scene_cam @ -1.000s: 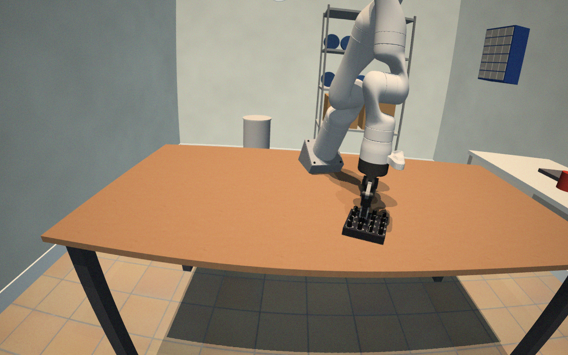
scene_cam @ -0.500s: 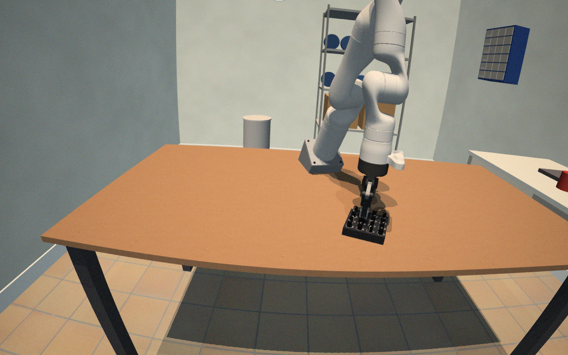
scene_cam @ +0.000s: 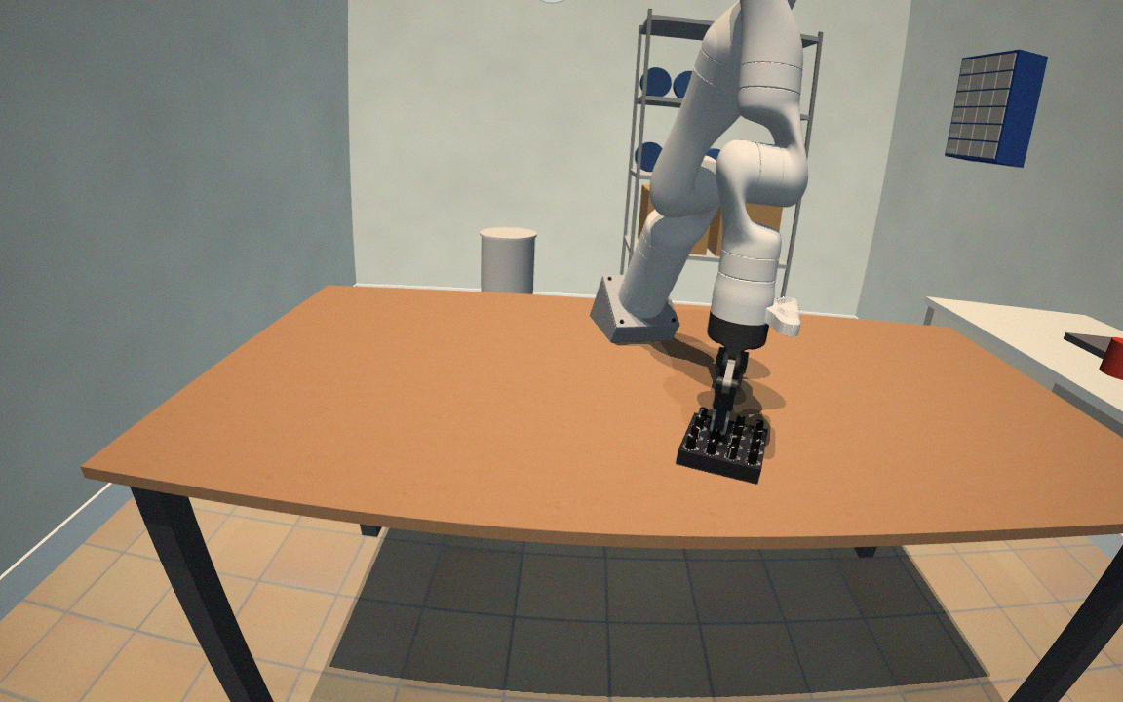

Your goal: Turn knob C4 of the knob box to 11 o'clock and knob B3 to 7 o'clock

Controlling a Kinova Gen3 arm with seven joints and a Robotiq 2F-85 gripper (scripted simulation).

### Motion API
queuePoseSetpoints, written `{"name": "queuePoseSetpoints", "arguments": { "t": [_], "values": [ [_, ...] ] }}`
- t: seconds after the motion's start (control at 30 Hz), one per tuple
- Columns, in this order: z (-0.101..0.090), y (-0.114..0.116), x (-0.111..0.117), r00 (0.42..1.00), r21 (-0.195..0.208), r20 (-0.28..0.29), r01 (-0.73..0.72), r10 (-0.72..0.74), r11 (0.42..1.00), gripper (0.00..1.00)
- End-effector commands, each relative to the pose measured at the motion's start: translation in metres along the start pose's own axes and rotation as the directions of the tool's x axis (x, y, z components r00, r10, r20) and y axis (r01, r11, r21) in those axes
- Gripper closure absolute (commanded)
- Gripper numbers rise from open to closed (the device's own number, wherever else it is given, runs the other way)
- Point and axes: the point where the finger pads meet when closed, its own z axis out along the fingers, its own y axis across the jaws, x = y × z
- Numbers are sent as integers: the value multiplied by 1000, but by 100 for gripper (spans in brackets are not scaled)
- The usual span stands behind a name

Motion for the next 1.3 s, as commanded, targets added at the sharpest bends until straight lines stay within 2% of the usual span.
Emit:
{"name": "queuePoseSetpoints", "arguments": {
  "t": [0.0,0.87,1.27],
  "values": [
    [0,0,0,1000,0,-1,0,0,1000,81],
    [-2,0,0,1000,0,-2,0,0,1000,81],
    [-16,0,0,1000,0,-1,0,0,1000,81]
  ]
}}
